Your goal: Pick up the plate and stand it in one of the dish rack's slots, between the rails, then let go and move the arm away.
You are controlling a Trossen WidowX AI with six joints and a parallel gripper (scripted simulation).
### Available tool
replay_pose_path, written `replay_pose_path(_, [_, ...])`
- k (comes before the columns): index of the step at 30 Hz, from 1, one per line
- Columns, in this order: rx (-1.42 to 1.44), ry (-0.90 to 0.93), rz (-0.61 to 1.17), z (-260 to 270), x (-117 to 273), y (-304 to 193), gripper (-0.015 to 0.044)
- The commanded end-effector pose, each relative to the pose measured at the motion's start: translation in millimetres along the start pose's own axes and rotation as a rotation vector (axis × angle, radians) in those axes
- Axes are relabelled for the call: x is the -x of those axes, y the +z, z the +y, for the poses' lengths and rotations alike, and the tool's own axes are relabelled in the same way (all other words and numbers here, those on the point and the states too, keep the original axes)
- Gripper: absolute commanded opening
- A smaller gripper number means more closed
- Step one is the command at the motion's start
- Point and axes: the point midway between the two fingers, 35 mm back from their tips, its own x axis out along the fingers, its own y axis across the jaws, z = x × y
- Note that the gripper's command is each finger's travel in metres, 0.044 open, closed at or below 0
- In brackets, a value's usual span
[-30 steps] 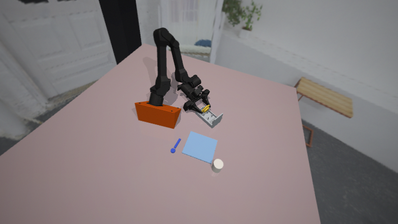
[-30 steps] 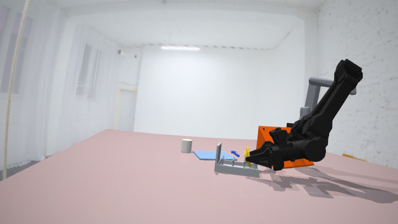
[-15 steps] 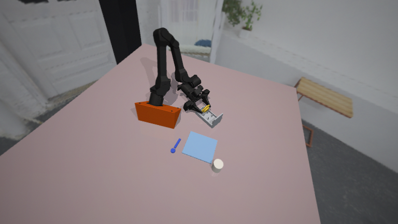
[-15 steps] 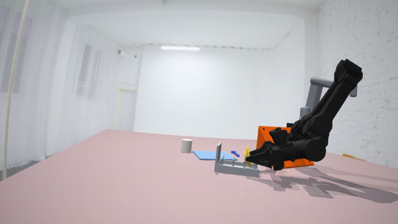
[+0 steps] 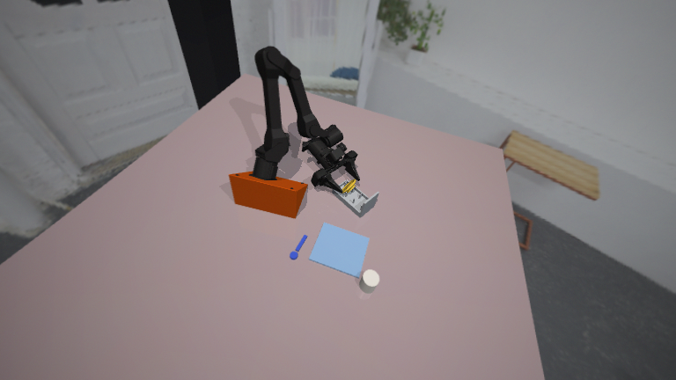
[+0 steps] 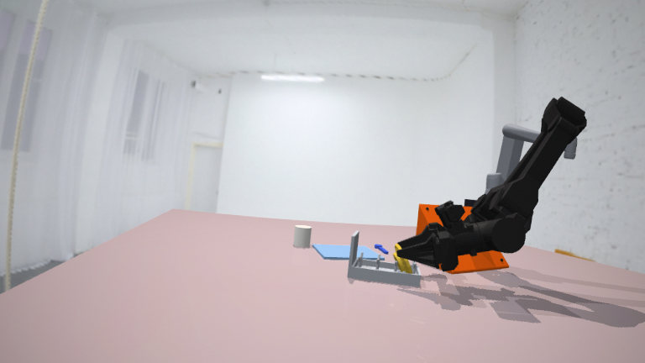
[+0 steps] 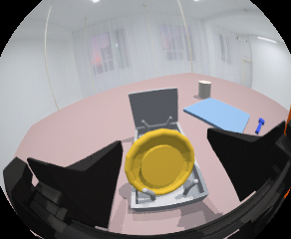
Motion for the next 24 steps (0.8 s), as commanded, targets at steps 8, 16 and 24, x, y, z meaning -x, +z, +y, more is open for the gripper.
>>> replay_pose_path(8, [0.004,0.006,-0.030,7.3,19.5,103.3,0.0400])
replay_pose_path(16, [0.073,-0.040,-0.005,1.8,16.5,111.8,0.0400])
replay_pose_path(24, [0.262,-0.183,0.121,-15.3,2.6,118.1,0.0400])
